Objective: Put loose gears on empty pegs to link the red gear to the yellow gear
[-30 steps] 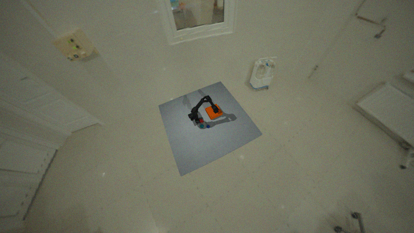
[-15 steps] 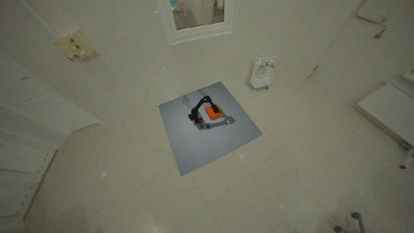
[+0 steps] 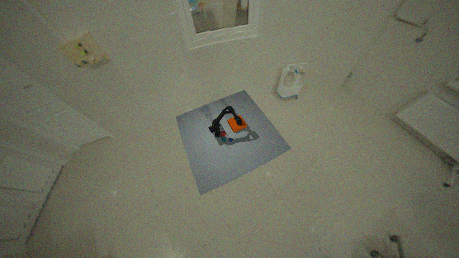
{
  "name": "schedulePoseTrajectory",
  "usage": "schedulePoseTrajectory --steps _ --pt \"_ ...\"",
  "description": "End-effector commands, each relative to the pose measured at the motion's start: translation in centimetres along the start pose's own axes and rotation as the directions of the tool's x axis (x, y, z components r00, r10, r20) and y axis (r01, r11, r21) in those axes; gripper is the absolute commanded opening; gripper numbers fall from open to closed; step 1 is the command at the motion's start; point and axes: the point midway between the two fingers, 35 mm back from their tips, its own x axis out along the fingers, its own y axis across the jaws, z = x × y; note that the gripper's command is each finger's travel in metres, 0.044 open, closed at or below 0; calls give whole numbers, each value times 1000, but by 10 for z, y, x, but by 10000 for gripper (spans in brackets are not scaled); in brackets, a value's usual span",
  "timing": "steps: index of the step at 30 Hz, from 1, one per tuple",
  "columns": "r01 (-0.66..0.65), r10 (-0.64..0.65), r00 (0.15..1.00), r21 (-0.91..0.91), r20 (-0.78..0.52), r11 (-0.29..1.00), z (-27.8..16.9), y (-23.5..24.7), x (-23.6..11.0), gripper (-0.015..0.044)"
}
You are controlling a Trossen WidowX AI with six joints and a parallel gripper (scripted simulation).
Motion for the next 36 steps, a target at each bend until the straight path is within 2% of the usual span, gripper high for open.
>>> schedulePoseTrajectory --steps 1,19,26,36 --pt "1 -1 1000 -26 0 1000 0 1 1 0" --pt "1 -1 1000 -363 0 932 0 0 2 0" --pt "1 -1 1000 -325 0 946 0 1 3 0" --pt "1 -1 1000 -120 0 993 -2 0 5 0"
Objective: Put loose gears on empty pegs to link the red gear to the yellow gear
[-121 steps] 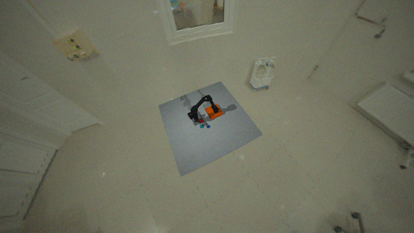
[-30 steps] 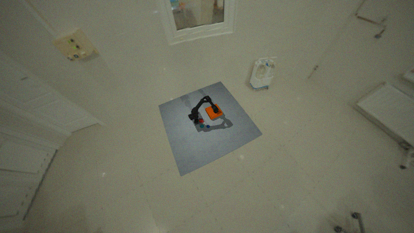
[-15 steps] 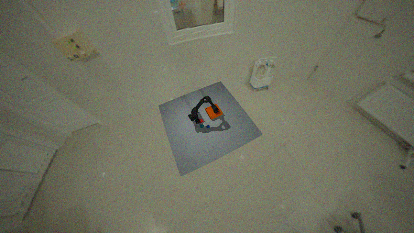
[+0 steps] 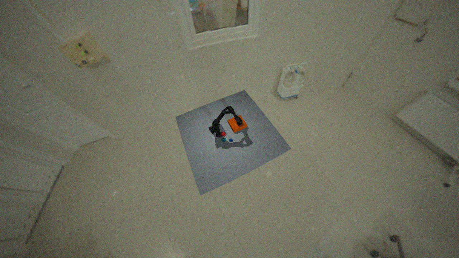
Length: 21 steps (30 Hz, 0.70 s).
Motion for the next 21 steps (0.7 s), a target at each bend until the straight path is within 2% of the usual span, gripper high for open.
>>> schedulePoseTrajectory --steps 1,9,17,21 --pt "0 0 1000 82 -3 997 -1 -1 1 0" --pt "1 0 1000 195 -3 981 0 -1 2 0" --pt "0 0 1000 116 -3 993 -1 0 4 0" --pt "0 0 1000 83 -3 997 -1 0 2 105"
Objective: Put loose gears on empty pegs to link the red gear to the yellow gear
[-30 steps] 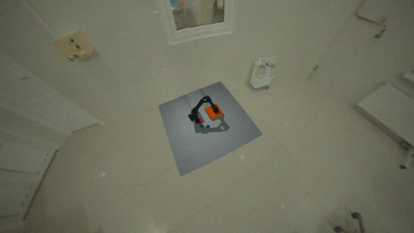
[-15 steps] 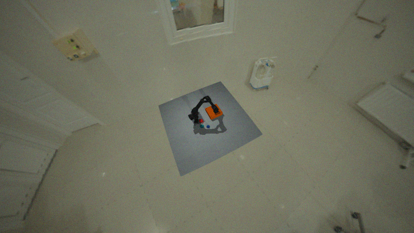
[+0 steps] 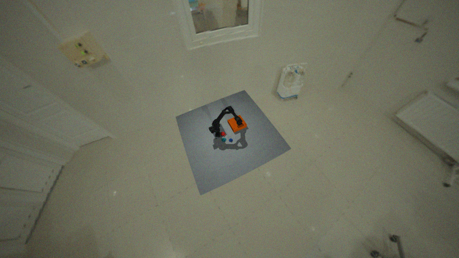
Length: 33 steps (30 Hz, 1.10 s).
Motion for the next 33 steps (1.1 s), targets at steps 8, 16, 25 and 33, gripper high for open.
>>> schedulePoseTrajectory --steps 8,16,25,33 --pt "-1 1 1000 -104 -2 995 -1 0 -18 140" --pt "1 -1 1000 -118 -1 993 -3 1 -43 166" --pt "-17 11 1000 -745 -13 666 -108 77 -42 402" --pt "-21 11 1000 -942 -19 336 -168 99 -40 440"
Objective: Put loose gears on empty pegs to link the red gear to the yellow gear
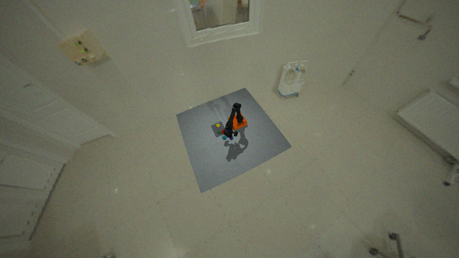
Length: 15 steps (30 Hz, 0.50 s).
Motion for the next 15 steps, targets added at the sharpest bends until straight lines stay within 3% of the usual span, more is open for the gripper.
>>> schedulePoseTrajectory --steps 1,15 --pt "-1 1 1000 -37 -2 999 0 3 2 440" --pt "-1 1 1000 -37 -3 999 0 3 26 440"
